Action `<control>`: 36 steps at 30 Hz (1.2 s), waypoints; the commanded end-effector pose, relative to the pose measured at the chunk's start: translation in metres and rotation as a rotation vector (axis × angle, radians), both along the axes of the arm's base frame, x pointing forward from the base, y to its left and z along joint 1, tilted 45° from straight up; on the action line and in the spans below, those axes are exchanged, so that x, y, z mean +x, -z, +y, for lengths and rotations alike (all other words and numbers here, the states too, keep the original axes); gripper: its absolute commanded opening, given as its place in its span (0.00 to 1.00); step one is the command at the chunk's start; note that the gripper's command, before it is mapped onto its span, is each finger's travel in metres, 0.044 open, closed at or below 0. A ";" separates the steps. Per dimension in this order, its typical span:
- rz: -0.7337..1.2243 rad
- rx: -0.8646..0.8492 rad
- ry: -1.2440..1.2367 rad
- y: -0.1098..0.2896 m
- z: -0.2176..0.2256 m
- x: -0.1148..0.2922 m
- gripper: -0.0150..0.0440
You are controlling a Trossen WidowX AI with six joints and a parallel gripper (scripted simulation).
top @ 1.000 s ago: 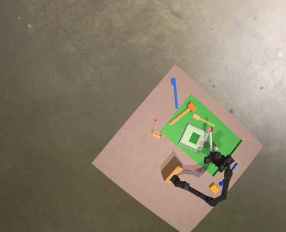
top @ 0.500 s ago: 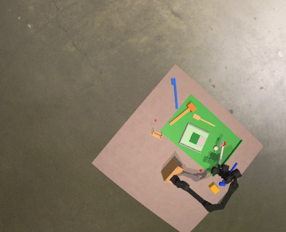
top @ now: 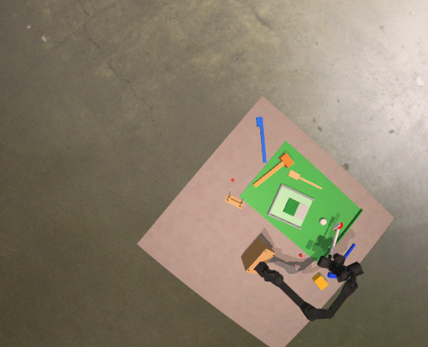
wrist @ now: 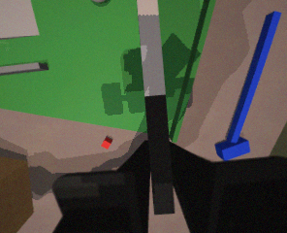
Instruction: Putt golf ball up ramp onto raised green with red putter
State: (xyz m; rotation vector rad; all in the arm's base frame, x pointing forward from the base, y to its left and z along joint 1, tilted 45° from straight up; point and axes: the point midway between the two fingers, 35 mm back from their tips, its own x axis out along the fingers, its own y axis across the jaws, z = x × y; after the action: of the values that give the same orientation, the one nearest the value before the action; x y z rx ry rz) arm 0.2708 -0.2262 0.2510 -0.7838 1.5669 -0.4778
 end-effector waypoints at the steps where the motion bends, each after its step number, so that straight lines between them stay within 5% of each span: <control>1: 0.000 0.003 0.001 0.012 -0.012 -0.001 0.25; 36: 0.003 -0.008 0.009 0.037 -0.041 -0.004 0.25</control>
State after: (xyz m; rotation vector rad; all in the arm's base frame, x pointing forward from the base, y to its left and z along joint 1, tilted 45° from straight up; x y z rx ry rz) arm 0.2667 -0.2673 0.2131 -0.7852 1.5729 -0.4881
